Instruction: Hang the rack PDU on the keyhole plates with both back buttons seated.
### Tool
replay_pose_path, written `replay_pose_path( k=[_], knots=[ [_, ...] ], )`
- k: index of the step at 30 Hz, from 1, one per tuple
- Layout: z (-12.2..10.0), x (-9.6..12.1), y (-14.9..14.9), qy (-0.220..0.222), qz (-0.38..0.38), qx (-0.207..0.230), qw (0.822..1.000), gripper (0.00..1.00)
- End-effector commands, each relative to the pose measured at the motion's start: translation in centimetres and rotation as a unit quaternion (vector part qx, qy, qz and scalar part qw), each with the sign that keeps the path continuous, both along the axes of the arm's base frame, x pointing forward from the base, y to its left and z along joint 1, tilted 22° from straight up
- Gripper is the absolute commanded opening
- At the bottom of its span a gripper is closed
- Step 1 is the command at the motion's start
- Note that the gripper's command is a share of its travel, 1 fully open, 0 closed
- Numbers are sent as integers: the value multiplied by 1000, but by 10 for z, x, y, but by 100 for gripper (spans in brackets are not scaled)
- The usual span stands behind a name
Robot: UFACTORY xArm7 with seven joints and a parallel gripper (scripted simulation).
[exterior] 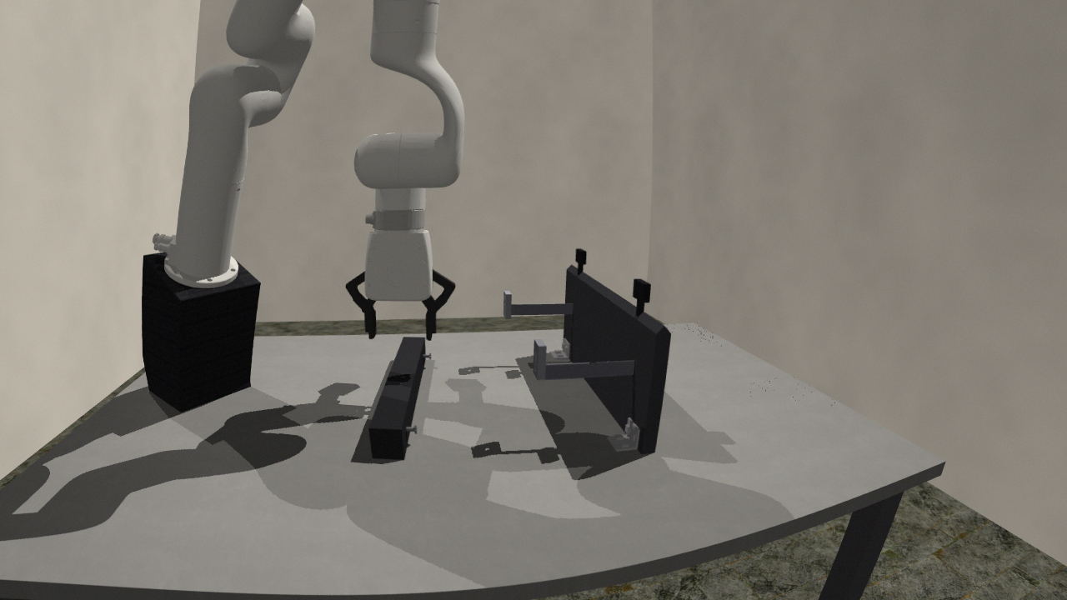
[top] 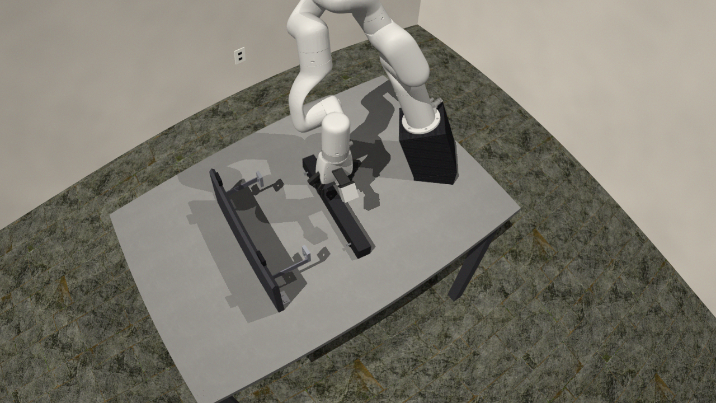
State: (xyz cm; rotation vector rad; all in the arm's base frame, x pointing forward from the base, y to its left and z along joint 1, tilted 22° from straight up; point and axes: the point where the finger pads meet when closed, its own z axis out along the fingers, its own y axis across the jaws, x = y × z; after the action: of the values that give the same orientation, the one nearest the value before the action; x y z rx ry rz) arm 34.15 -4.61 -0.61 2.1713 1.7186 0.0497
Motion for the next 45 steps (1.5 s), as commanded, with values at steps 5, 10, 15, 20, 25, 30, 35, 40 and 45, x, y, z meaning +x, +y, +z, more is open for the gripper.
replay_pose_path(
  k=[5,10,15,20,25,30,35,40,45],
  knots=[
    [-19,6,-5,-1,1,0,1000,97],
    [-35,10,-10,-1,1,0,1000,97],
    [-64,18,-18,-1,1,0,1000,97],
    [-76,22,-21,-1,1,0,1000,97],
    [-77,22,-22,-1,1,0,1000,97],
    [-77,22,-22,-1,1,0,1000,97],
    [-77,22,-22,-1,1,0,1000,0],
    [-77,22,-22,-1,1,0,1000,0],
    [-77,22,-22,-1,1,0,1000,0]
  ],
)
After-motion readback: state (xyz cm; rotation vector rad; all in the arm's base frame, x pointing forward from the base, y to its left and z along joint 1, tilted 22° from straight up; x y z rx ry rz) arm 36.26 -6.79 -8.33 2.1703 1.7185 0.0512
